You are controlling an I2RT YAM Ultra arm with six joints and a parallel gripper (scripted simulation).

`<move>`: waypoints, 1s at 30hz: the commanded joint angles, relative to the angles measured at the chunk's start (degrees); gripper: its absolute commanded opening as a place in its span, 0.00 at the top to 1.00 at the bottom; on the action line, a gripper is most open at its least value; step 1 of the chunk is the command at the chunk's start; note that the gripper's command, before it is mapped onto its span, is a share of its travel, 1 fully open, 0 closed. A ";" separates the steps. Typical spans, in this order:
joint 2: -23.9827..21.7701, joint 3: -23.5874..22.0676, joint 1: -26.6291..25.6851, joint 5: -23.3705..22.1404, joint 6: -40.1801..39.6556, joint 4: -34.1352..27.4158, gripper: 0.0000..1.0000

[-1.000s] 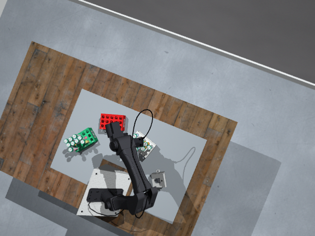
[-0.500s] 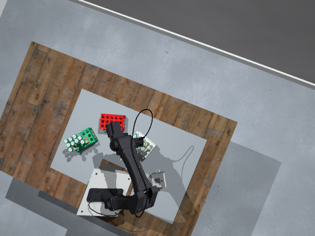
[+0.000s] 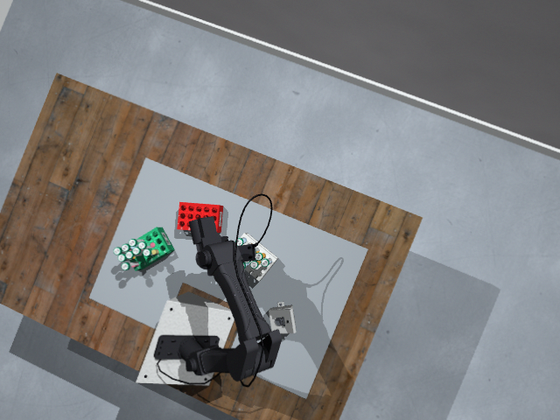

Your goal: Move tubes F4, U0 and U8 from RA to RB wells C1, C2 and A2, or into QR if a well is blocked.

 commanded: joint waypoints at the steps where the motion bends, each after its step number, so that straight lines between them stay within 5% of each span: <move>1: 0.30 -0.08 1.03 0.69 -0.64 1.71 1.00; 30: -0.12 -0.17 0.30 0.27 -0.45 1.51 1.00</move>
